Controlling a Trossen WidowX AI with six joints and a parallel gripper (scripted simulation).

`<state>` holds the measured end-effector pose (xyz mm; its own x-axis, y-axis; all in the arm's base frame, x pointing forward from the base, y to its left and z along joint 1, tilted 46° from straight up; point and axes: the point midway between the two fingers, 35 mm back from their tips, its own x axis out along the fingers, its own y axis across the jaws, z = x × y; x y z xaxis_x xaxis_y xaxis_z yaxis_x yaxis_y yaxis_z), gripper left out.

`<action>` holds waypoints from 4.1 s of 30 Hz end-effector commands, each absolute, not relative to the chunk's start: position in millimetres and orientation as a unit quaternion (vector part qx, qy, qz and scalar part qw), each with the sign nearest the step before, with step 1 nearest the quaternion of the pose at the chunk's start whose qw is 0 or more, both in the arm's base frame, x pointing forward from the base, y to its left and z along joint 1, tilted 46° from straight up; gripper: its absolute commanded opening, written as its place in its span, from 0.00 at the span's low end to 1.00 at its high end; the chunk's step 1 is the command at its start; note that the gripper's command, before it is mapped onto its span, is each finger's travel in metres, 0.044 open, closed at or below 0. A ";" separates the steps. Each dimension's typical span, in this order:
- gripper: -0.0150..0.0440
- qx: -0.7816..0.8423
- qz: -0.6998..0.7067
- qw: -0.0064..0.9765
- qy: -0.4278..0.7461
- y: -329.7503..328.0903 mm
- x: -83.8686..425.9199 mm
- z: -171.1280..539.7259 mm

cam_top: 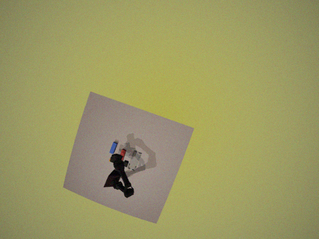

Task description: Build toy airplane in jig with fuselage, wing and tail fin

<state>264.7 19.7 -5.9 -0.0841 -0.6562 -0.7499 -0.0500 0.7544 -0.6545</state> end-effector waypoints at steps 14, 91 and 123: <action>1.00 -0.280 -0.266 0.636 0.669 20.0 263.4 -26.9; 0.25 -0.277 -0.261 0.640 0.668 15.2 270.9 -37.3; 0.25 -0.278 -0.262 0.636 0.670 61.7 268.4 22.8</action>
<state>265.9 64.4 17.5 -0.0375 -0.7149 -0.6982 -0.0431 0.6992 -0.7136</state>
